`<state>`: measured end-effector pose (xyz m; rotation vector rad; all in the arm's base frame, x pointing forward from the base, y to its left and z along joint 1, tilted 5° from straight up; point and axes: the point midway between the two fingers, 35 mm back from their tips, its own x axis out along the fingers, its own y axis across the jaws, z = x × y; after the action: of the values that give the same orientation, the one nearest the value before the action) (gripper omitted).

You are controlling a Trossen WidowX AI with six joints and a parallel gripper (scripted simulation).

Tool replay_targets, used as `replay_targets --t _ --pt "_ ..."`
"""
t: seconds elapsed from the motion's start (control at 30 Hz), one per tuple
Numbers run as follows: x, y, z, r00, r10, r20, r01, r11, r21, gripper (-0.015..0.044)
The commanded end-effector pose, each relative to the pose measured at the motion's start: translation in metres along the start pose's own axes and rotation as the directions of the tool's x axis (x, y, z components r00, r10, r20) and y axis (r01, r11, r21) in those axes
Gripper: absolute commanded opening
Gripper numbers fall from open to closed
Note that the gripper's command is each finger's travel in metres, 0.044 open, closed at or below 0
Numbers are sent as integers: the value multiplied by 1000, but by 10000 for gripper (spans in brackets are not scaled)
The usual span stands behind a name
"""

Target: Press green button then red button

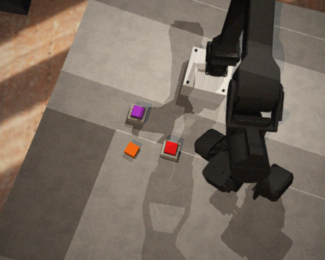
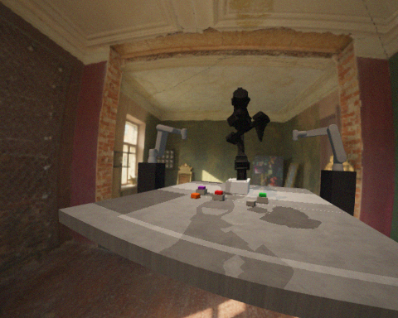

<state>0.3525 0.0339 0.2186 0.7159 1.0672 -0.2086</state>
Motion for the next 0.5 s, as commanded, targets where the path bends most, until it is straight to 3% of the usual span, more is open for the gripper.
replay_targets --t 0.0,0.23,0.47 --pt "33 -13 -65 980 -153 -123 131 976 -174 400" --pt "58 -57 -163 881 -432 -196 278 804 -525 400" --pt "58 -58 -166 877 -439 -195 280 797 -534 400"
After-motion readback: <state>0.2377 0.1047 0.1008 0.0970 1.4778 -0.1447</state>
